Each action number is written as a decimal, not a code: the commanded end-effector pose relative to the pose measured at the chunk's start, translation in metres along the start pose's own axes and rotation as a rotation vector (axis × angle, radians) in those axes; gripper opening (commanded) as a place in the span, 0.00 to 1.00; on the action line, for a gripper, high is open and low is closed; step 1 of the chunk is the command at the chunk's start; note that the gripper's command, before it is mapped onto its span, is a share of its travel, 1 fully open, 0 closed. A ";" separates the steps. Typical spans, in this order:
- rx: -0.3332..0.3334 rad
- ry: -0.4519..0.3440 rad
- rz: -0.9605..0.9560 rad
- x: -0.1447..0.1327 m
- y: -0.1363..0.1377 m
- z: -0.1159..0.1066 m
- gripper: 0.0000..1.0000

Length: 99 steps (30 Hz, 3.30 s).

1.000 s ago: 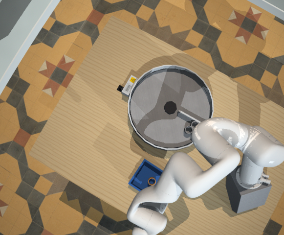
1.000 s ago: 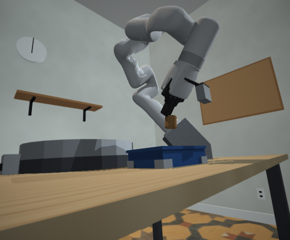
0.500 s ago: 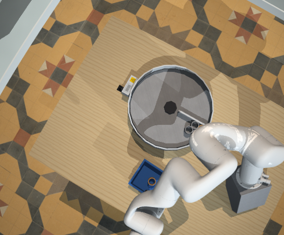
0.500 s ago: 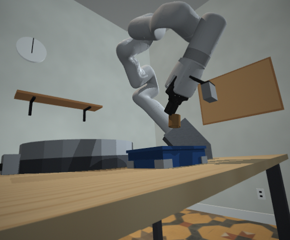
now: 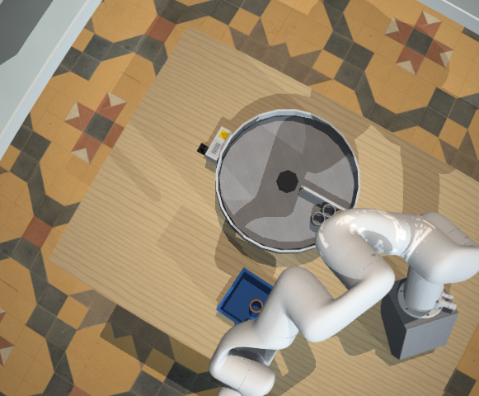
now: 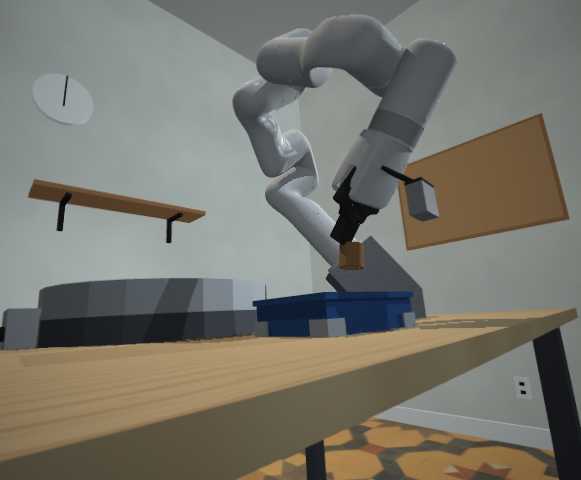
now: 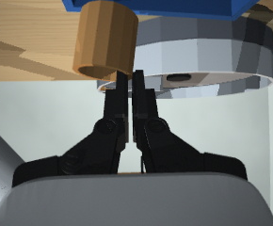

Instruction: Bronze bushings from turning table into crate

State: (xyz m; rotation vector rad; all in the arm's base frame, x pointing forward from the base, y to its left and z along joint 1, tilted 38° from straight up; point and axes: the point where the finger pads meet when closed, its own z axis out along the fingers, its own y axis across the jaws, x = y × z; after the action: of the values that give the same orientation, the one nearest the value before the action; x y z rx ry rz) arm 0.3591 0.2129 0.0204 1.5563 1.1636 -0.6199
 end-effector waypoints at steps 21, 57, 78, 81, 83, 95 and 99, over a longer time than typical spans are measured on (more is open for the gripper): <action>-0.001 0.003 0.002 0.025 0.001 0.028 0.00; -0.001 0.003 0.002 0.050 0.001 0.057 0.00; -0.001 0.003 0.002 0.052 0.001 0.060 0.00; -0.001 0.003 0.002 0.052 0.001 0.060 0.00; -0.001 0.003 0.002 0.053 0.001 0.060 0.00; -0.001 0.003 0.002 0.054 0.001 0.062 0.00; -0.001 0.003 0.002 0.055 0.001 0.063 0.00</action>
State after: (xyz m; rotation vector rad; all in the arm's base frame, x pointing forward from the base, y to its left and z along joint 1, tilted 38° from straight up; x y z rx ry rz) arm 0.3917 0.1730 -0.0459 1.5562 1.1634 -0.6203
